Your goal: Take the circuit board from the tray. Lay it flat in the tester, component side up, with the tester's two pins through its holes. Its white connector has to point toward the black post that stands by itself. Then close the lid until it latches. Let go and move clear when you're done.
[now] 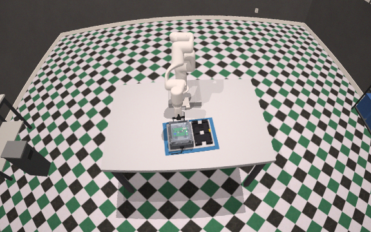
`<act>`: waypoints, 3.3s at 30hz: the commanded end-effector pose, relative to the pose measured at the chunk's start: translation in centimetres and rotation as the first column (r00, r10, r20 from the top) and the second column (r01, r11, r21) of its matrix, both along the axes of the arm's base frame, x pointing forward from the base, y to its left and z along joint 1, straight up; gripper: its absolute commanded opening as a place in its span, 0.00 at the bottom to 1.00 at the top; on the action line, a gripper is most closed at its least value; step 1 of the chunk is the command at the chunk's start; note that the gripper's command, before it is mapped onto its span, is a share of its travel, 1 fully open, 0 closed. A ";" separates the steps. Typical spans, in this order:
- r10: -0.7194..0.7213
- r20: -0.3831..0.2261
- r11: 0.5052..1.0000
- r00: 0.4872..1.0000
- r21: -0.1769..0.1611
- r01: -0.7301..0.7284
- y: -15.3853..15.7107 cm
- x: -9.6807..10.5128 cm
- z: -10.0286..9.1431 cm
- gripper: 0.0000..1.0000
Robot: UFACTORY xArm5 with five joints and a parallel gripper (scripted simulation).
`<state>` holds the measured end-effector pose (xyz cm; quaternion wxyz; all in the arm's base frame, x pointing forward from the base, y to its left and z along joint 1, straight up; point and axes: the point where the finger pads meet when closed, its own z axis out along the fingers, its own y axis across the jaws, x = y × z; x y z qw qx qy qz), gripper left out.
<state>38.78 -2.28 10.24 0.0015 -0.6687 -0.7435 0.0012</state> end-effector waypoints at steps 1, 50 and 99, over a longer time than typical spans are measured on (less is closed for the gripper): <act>0.000 0.004 1.000 1.000 0.000 0.000 0.0 -0.1 -0.6 0.00; 0.000 0.004 1.000 1.000 0.000 0.000 -0.1 -0.9 -4.7 0.00; 0.000 0.004 1.000 1.000 0.000 0.000 -0.1 -1.0 -5.2 0.00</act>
